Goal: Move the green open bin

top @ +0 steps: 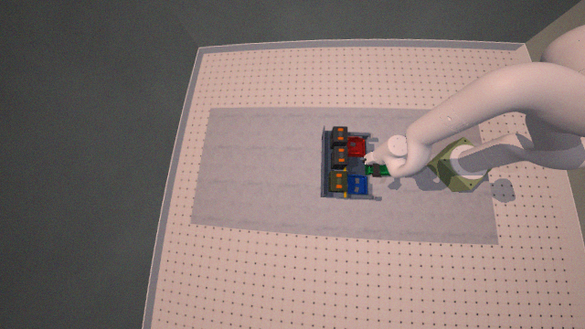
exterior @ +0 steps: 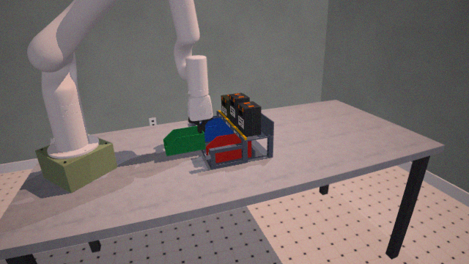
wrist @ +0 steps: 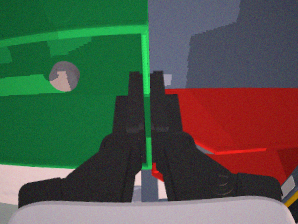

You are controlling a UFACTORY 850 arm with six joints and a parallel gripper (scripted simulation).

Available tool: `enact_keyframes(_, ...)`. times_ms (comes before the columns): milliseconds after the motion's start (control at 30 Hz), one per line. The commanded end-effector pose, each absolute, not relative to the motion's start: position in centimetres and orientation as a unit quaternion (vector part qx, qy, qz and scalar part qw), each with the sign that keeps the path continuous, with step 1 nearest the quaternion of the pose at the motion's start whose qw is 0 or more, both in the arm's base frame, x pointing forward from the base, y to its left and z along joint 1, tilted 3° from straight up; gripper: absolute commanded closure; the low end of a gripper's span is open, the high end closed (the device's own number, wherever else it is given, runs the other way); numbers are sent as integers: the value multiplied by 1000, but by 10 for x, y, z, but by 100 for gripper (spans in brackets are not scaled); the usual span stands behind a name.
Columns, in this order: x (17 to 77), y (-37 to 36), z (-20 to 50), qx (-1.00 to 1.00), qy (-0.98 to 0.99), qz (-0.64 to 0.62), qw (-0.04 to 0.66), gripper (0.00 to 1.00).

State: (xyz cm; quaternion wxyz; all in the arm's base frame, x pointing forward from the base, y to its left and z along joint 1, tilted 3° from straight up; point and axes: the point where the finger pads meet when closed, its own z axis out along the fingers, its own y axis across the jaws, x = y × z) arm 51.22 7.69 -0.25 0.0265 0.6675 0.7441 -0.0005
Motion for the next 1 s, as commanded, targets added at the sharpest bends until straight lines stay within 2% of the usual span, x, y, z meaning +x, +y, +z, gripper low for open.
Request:
enact_keyframes(0,513,77,-2,668,744,0,27,100)
enact_keyframes(967,513,77,3,668,744,0,27,100)
